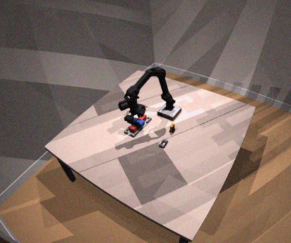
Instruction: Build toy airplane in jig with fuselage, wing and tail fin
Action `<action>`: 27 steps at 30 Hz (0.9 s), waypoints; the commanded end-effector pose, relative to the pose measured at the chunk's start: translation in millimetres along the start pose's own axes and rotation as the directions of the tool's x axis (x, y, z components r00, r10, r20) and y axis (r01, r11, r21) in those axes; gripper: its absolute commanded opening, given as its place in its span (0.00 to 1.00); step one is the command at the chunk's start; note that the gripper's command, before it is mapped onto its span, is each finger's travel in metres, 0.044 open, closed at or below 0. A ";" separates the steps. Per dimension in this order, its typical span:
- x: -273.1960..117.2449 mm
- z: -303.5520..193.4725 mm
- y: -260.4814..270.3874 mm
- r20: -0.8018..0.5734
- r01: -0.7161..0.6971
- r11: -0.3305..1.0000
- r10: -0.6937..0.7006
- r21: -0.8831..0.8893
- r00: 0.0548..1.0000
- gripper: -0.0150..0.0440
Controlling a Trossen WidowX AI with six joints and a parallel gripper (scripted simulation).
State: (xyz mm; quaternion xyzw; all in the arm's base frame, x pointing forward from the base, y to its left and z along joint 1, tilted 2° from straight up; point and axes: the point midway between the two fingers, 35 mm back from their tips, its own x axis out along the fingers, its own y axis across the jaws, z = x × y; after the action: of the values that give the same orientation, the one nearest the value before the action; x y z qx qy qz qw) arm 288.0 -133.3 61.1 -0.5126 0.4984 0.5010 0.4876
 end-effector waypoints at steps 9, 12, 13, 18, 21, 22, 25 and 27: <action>-81.4 -0.1 -1.1 -0.001 -0.006 1.000 0.006 -0.006 1.000 1.00; -83.7 -0.3 -2.2 -0.001 -0.006 1.000 0.006 -0.006 1.000 1.00; -83.7 -0.5 -3.0 -0.001 -0.006 1.000 0.006 -0.006 1.000 1.00; -83.3 -0.6 -3.1 -0.001 -0.006 0.990 0.006 0.143 1.000 1.00; -82.5 -0.7 -3.4 -0.001 -0.005 0.903 0.006 0.429 1.000 1.00; -82.2 -0.7 -3.5 -0.001 -0.004 0.856 0.006 0.517 1.000 1.00; -81.4 -0.8 -3.7 -0.001 -0.003 0.665 0.005 0.747 1.000 1.00; -80.8 -0.9 -3.9 -0.001 -0.002 0.503 0.005 0.864 1.000 1.00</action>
State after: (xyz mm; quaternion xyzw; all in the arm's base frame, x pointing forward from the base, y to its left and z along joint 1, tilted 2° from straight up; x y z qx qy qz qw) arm 291.0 -131.5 142.2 -0.3860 0.6004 0.3747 0.5917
